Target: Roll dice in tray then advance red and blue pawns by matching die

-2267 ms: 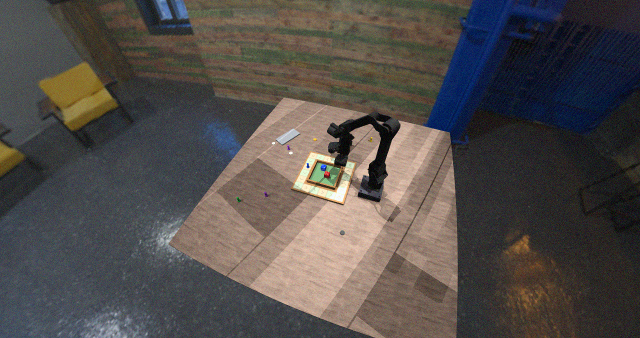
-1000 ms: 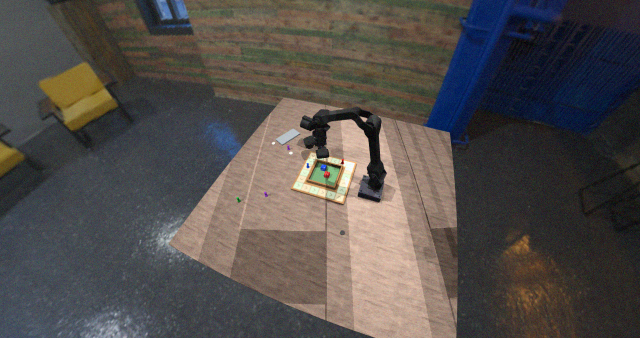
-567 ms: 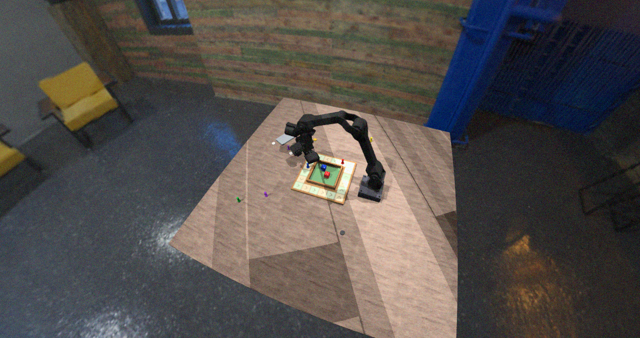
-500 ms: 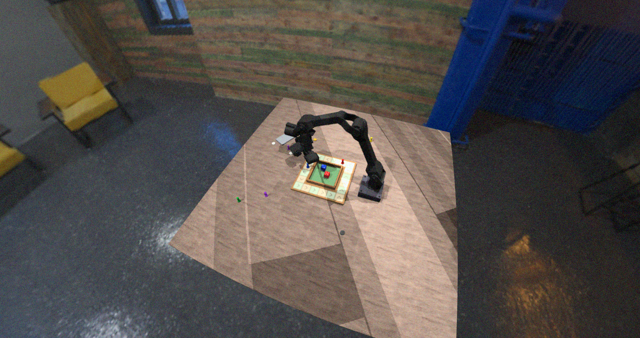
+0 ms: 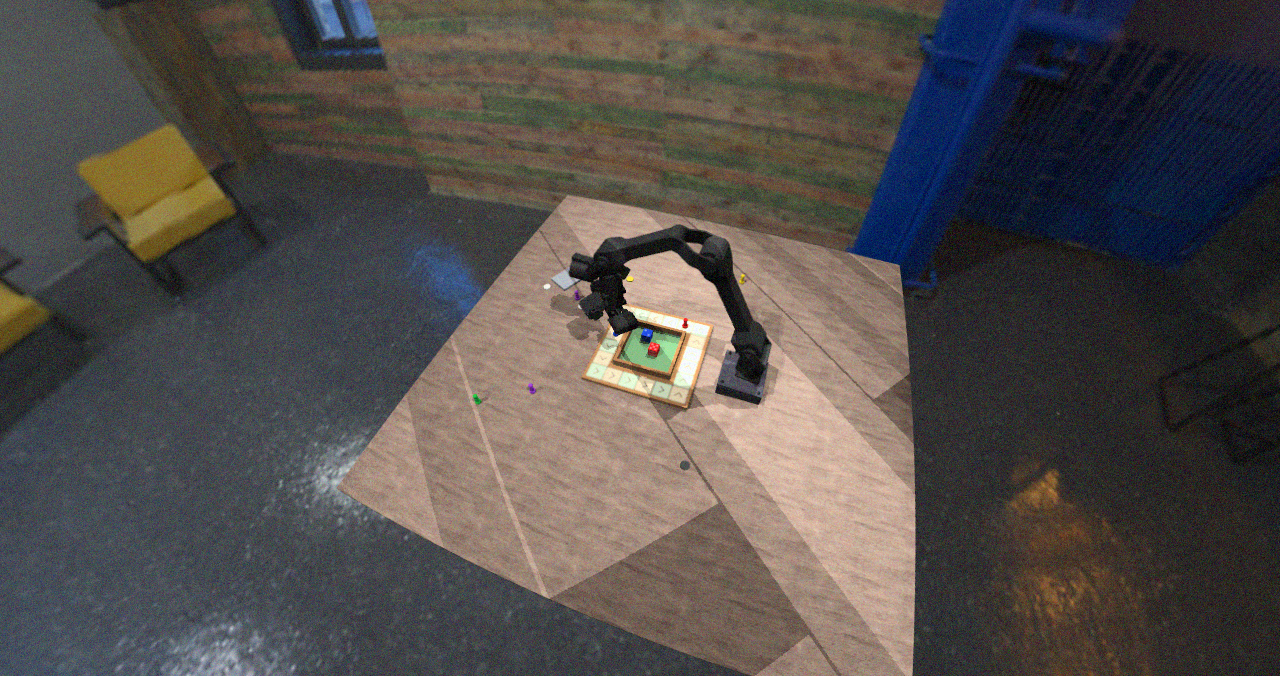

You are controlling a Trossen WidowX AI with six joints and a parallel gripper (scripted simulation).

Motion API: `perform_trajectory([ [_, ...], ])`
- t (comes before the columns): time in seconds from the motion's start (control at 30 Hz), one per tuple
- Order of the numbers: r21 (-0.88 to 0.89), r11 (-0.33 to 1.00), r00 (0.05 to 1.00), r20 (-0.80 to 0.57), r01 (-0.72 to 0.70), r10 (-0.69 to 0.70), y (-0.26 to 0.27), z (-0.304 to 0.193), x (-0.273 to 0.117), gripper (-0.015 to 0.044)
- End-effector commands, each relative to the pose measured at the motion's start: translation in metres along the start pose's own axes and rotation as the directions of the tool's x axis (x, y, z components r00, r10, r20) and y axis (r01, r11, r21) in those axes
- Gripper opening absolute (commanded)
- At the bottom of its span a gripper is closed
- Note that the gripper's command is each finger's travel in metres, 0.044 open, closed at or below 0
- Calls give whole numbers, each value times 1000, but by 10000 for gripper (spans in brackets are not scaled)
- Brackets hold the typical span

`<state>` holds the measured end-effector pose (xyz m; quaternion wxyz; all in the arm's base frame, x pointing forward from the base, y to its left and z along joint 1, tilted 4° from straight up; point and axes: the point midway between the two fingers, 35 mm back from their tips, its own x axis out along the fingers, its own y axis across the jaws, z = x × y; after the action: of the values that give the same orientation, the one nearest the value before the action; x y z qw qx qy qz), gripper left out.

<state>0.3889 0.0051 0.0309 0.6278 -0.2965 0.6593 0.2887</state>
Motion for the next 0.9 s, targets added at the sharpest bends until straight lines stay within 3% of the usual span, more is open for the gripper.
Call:
perform_trajectory([
  [0.0, -4, 1000, 1000, 3, -6, 6, 1, 1, 8, 200],
  [0.5, -4, 1000, 1000, 3, -6, 6, 1, 0, 30, 200],
  [0.67, -4, 1000, 1000, 3, -6, 6, 1, 0, 30, 69],
  [0.87, -4, 1000, 1000, 3, -6, 6, 1, 0, 30, 29],
])
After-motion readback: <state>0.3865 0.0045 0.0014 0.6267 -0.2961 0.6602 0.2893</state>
